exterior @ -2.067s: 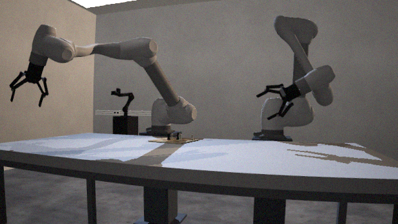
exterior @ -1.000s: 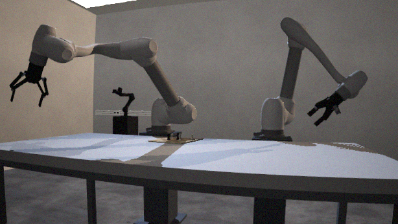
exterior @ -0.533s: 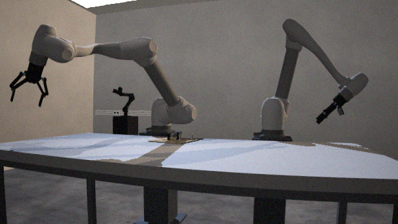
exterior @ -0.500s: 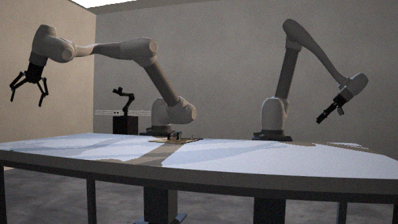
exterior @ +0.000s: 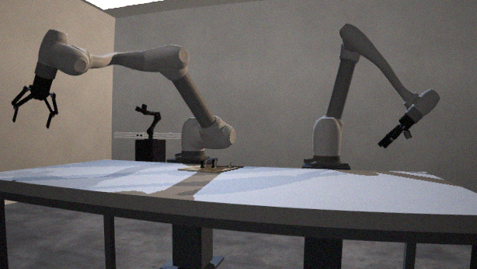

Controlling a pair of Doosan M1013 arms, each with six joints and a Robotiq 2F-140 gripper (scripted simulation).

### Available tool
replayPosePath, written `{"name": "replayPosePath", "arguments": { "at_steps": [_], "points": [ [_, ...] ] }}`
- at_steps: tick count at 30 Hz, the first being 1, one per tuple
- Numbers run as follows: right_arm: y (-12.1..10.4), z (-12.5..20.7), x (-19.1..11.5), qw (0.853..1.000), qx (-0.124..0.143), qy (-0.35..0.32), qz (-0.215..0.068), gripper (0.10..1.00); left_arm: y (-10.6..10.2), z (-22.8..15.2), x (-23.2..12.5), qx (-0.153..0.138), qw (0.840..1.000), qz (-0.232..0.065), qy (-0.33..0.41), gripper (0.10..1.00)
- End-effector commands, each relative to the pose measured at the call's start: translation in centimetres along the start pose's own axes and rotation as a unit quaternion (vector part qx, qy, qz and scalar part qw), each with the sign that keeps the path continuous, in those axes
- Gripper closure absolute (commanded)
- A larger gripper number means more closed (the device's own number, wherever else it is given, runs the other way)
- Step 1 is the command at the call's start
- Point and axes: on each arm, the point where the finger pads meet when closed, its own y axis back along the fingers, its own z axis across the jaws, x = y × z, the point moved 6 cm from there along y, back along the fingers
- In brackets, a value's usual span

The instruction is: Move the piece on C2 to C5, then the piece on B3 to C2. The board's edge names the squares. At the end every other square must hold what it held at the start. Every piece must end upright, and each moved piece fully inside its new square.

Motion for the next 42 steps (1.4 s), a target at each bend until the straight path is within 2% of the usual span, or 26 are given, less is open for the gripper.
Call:
{"name": "replayPosePath", "arguments": {
  "at_steps": [1, 17, 21, 23, 25, 27, 38, 40, 41, 42],
  "points": [
    [0.2, 0.0, 0.1, 1.0, 0.001, 0.0, 0.0, 0.098, 0.1, -0.6, 0.1, 0.0, 1.0, 0.001, 0.009, 0.098],
    [0.2, 0.0, -0.1, 1.0, 0.001, 0.0, 0.0, 0.098, 0.1, -1.3, 0.1, 0.001, 1.0, 0.001, 0.021, 0.098],
    [0.5, 1.2, -2.9, 1.0, -0.008, 0.006, 0.003, 0.098, 0.1, -1.3, 0.1, 0.001, 1.0, 0.001, 0.021, 0.098],
    [0.5, 1.2, -2.9, 1.0, -0.008, 0.006, 0.003, 0.098, 0.1, -1.3, 0.1, 0.001, 1.0, 0.001, 0.021, 0.098],
    [0.9, 2.8, -6.4, 1.0, -0.018, 0.013, 0.008, 0.098, 0.1, -1.3, 0.1, 0.001, 1.0, 0.001, 0.021, 0.098],
    [1.1, 3.5, -7.8, 1.0, -0.022, 0.017, 0.01, 0.098, 0.1, -1.3, 0.1, 0.001, 1.0, 0.001, 0.021, 0.098],
    [3.0, 10.9, -20.4, 0.997, -0.055, 0.046, 0.04, 0.098, 0.1, -1.3, 0.1, 0.001, 1.0, 0.001, 0.021, 0.098],
    [3.0, 10.9, -20.4, 0.997, -0.055, 0.046, 0.04, 0.098, 0.1, -1.3, 0.1, 0.001, 1.0, 0.001, 0.021, 0.098],
    [3.6, 13.1, -23.4, 0.995, -0.062, 0.053, 0.049, 0.098, 0.1, -1.3, 0.1, 0.001, 1.0, 0.001, 0.021, 0.098],
    [3.7, 13.4, -23.7, 0.995, -0.063, 0.054, 0.051, 0.098, 0.1, -1.3, 0.1, 0.001, 1.0, 0.001, 0.021, 0.098]
  ]
}}
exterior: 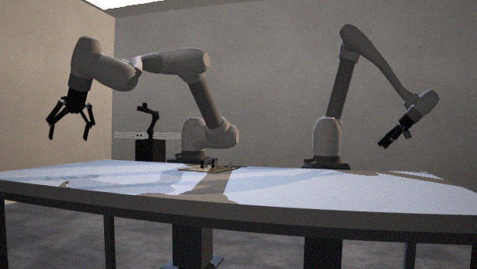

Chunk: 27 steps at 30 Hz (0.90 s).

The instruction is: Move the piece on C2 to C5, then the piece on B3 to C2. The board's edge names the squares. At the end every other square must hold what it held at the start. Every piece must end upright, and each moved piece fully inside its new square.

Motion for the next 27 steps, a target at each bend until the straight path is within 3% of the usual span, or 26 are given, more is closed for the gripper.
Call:
{"name": "replayPosePath", "arguments": {
  "at_steps": [1, 13, 15, 16, 19, 27],
  "points": [
    [0.8, 2.2, -3.6, 1.0, -0.008, 0.008, 0.01, 0.098, 0.0, 0.0, 0.0, 0.0, 1.0, 0.0, 0.0, 0.098],
    [3.2, 11.8, -15.8, 0.997, -0.03, 0.036, 0.06, 0.098, 0.0, 0.0, 0.0, 0.0, 1.0, 0.0, 0.0, 0.098],
    [3.2, 11.8, -15.8, 0.997, -0.03, 0.036, 0.06, 0.098, 0.0, 0.0, 0.0, 0.0, 1.0, 0.0, 0.0, 0.098],
    [3.7, 14.4, -18.4, 0.996, -0.033, 0.042, 0.074, 0.098, 0.0, 0.0, 0.0, 0.0, 1.0, 0.0, 0.0, 0.098],
    [3.9, 15.6, -19.6, 0.995, -0.035, 0.045, 0.081, 0.098, 0.0, 0.0, 0.0, 0.0, 1.0, 0.0, 0.0, 0.098],
    [5.4, 23.7, -26.5, 0.989, -0.038, 0.061, 0.126, 0.098, 0.0, 0.0, 0.0, 0.0, 1.0, 0.0, 0.0, 0.098]
  ]
}}
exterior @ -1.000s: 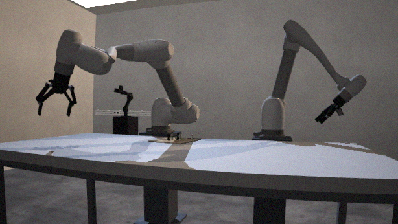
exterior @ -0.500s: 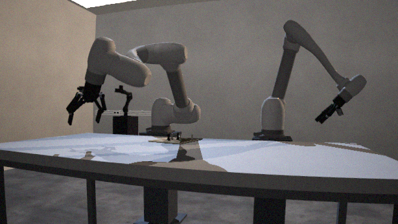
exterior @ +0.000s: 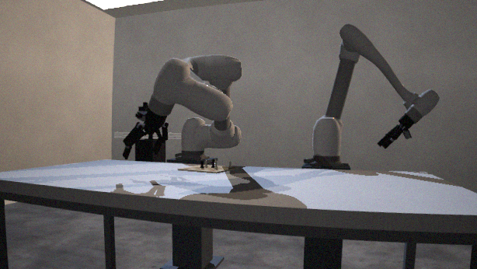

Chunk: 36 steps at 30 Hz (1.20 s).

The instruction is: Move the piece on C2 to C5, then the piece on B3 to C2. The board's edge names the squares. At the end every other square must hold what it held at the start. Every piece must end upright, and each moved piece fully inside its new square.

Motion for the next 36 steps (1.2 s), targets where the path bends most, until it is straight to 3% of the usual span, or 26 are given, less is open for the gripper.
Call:
{"name": "replayPosePath", "arguments": {
  "at_steps": [1, 5, 6, 9, 20, 22, 23, 26, 36],
  "points": [
    [1.1, 3.1, -2.8, 1.0, 0.0, 0.005, 0.018, 0.098, 0.0, 0.0, 0.0, 0.0, 1.0, 0.0, 0.0, 0.098],
    [1.7, 5.1, -4.4, 1.0, 0.0, 0.008, 0.03, 0.098, 0.0, 0.0, 0.0, 0.0, 1.0, 0.0, 0.0, 0.098],
    [2.4, 7.9, -6.7, 0.999, 0.002, 0.012, 0.048, 0.098, 0.0, 0.0, 0.0, 0.0, 1.0, 0.0, 0.0, 0.098],
    [2.7, 9.2, -7.6, 0.998, 0.003, 0.013, 0.057, 0.098, 0.0, 0.0, 0.0, 0.0, 1.0, 0.0, 0.0, 0.098],
    [5.0, 21.5, -15.3, 0.991, 0.022, 0.022, 0.132, 0.098, 0.0, 0.0, 0.0, 0.0, 1.0, 0.0, 0.0, 0.098],
    [5.0, 21.5, -15.3, 0.991, 0.022, 0.022, 0.132, 0.098, 0.0, 0.0, 0.0, 0.0, 1.0, 0.0, 0.0, 0.098],
    [5.4, 24.8, -17.0, 0.988, 0.03, 0.023, 0.152, 0.098, 0.0, 0.0, 0.0, 0.0, 1.0, 0.0, 0.0, 0.098],
    [5.6, 26.3, -17.7, 0.986, 0.034, 0.023, 0.161, 0.098, 0.0, 0.0, 0.0, 0.0, 1.0, 0.0, 0.0, 0.098],
    [6.6, 38.7, -22.5, 0.969, 0.074, 0.02, 0.233, 0.098, 0.0, 0.0, 0.0, 0.0, 1.0, 0.0, 0.0, 0.098]
  ]
}}
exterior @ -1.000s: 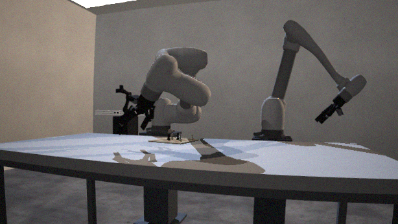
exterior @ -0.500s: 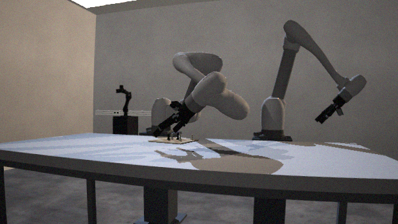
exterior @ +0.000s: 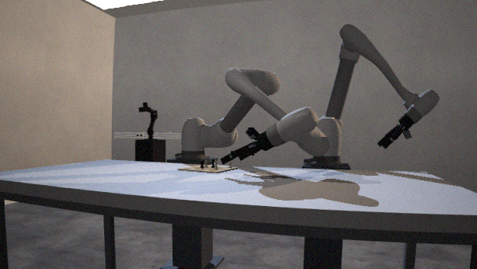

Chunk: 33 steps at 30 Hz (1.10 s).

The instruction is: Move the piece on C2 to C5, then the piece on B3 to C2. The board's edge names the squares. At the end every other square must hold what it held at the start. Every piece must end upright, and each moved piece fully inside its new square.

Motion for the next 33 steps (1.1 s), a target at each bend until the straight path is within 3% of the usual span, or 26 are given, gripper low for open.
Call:
{"name": "replayPosePath", "arguments": {
  "at_steps": [1, 3, 6, 9, 33],
  "points": [
    [1.4, 4.0, -1.1, 1.0, 0.014, -0.004, 0.024, 0.098, 0.0, 0.0, 0.0, 0.0, 1.0, 0.0, 0.0, 0.098],
    [1.4, 4.0, -1.1, 1.0, 0.014, -0.004, 0.024, 0.098, 0.0, 0.0, 0.0, 0.0, 1.0, 0.0, 0.0, 0.098],
    [2.5, 7.8, -2.1, 0.998, 0.029, -0.009, 0.046, 0.098, 0.0, 0.0, 0.0, 0.0, 1.0, 0.0, 0.0, 0.098],
    [2.9, 9.1, -2.5, 0.998, 0.034, -0.01, 0.054, 0.098, 0.0, 0.0, 0.0, 0.0, 1.0, 0.0, 0.0, 0.098],
    [2.9, 9.2, -2.5, 0.998, 0.035, -0.011, 0.055, 0.098, 0.0, 0.0, 0.0, 0.0, 1.0, 0.0, 0.0, 0.098]
  ]
}}
